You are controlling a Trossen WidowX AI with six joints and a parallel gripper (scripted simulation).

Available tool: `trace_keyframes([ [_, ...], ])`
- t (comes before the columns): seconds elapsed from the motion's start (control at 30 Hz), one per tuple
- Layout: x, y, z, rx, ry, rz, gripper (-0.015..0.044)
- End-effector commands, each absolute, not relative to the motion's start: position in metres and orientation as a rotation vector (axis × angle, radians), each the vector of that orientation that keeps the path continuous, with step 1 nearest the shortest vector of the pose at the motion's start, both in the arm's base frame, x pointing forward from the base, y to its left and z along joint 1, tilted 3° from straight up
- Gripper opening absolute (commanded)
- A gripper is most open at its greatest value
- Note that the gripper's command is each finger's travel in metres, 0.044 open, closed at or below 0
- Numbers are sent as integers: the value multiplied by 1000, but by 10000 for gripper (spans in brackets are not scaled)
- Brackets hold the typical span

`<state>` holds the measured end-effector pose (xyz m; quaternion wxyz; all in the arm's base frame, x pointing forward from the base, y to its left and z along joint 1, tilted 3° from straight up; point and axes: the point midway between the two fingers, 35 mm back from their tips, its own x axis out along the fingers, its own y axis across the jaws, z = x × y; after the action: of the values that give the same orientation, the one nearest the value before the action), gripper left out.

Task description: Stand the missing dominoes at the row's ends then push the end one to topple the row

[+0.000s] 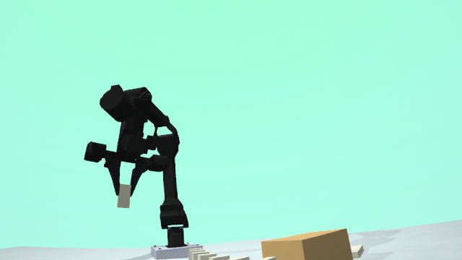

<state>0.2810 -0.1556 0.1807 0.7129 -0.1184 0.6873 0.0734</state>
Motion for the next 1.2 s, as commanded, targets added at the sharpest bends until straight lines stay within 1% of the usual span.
trace_keyframes([
  [0.0,299,-102,181,-144,1527,60,107],
  [0.1,308,-60,179,-38,1525,-37,107],
  [0.3,311,-12,177,82,1518,-147,107],
  [0.73,312,-10,173,86,1518,-151,107],
  [1.17,322,-13,113,86,1517,-151,107],
])
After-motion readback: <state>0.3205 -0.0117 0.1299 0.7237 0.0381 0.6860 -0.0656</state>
